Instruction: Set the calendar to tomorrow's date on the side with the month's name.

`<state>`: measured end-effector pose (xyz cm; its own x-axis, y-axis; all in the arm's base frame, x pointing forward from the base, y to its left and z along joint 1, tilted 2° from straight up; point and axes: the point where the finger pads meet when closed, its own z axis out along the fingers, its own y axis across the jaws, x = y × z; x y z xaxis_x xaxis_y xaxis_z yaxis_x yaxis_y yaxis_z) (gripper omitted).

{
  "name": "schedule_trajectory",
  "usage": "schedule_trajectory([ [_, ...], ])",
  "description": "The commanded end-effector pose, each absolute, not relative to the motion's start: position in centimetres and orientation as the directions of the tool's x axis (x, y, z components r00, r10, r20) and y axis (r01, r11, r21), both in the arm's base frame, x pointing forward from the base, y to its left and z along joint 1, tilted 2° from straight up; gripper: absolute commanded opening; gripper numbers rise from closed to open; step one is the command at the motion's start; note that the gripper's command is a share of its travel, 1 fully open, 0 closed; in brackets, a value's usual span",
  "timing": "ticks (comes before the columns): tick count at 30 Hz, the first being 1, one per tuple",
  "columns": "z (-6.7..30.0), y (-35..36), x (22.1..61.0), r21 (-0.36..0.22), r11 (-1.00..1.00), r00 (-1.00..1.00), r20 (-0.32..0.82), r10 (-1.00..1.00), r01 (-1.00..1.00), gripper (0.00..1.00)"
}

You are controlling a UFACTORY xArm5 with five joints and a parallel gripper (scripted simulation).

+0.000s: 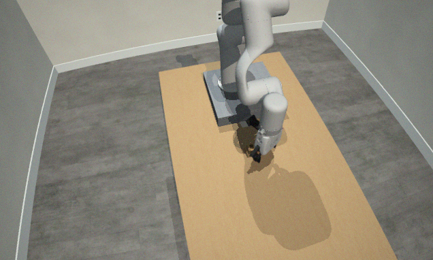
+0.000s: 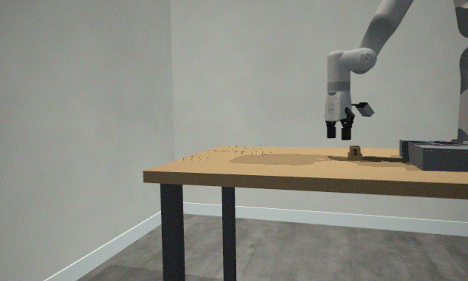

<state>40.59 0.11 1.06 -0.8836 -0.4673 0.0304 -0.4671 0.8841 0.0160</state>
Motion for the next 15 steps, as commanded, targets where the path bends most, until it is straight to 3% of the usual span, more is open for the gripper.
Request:
schedule_trajectory([
  [1, 1.1, 0.4, 40.9, 0.012, 0.915, -0.914, 0.029, -0.404, -0.404, 1.00],
  [7, 1.0, 1.1, 41.1, 0.006, 0.975, -0.975, 0.031, -0.222, -0.221, 1.00],
  [15, 0.8, 2.0, 41.5, 0.005, 0.979, -0.979, 0.032, -0.202, -0.202, 1.00],
])
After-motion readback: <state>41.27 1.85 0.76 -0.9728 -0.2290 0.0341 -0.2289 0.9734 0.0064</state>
